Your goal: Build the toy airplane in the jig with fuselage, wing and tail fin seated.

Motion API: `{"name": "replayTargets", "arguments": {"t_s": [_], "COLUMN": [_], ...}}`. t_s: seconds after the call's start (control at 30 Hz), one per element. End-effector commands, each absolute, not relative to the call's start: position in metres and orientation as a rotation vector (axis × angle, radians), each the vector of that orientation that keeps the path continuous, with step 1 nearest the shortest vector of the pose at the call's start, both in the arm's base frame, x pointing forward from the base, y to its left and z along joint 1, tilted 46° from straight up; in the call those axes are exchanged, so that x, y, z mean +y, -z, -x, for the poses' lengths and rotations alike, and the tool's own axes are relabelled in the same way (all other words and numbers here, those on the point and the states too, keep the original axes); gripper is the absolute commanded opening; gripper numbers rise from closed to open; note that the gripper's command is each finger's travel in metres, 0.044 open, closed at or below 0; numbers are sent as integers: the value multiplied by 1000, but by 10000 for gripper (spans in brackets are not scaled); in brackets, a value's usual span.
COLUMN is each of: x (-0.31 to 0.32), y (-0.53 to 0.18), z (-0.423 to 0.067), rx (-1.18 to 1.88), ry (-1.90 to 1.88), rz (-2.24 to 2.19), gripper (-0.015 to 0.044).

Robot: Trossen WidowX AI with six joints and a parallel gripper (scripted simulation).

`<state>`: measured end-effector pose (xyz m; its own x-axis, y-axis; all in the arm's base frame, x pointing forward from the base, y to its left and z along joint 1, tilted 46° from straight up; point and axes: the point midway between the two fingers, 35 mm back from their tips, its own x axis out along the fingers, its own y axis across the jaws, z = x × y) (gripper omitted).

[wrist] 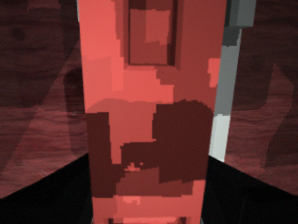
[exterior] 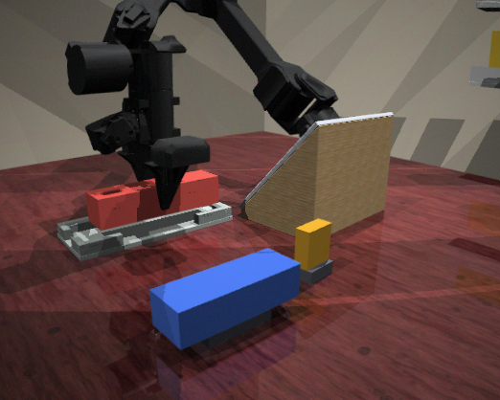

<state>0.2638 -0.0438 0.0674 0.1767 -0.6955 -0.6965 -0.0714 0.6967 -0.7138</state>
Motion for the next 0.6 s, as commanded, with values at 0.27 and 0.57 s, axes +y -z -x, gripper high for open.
{"name": "replayTargets", "arguments": {"t_s": [0.27,0.57], "x": [-47,-47], "y": [-65,-65], "z": [-264,-264], "rx": [1342,1342], "ry": [500,500], "rz": [711,711], "gripper": [161,135]}}
